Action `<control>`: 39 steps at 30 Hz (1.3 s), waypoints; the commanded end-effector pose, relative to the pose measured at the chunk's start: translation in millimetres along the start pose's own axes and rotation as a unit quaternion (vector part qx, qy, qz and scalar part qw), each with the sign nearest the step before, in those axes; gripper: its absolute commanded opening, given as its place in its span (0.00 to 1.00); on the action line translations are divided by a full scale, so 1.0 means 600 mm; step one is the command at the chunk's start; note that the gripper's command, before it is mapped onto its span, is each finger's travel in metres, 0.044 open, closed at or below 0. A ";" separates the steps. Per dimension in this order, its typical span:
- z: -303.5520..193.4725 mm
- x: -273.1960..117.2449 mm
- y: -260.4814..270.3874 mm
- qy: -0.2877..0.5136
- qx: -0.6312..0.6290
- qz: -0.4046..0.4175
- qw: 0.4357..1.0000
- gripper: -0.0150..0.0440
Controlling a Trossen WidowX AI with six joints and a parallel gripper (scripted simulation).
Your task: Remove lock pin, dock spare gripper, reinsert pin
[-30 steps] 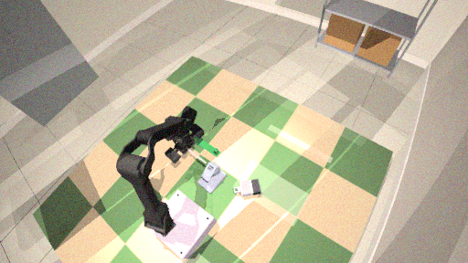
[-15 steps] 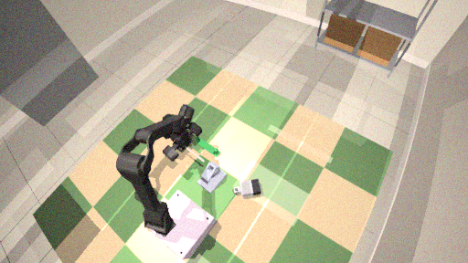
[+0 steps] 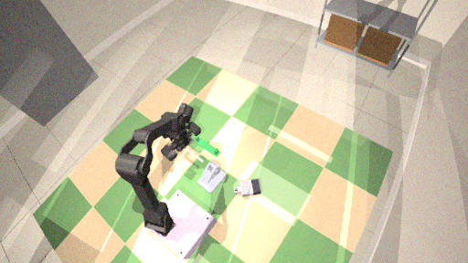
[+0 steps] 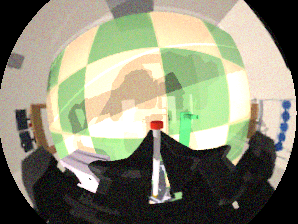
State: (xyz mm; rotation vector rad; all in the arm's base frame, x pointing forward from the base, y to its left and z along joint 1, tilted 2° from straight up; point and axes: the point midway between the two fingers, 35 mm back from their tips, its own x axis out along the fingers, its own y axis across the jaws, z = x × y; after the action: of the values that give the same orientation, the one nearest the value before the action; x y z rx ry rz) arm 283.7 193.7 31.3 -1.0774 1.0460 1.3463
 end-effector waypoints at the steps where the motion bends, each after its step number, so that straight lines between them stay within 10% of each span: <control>1: 0.004 -0.017 0.000 -0.001 0.000 -0.002 1.000 0.25; 39: 0.069 -0.023 -0.100 0.003 -0.007 0.006 1.000 0.25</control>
State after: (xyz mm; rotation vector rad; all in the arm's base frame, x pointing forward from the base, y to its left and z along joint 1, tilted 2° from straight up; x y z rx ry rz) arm 333.3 227.7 53.0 -1.0845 1.0503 1.3601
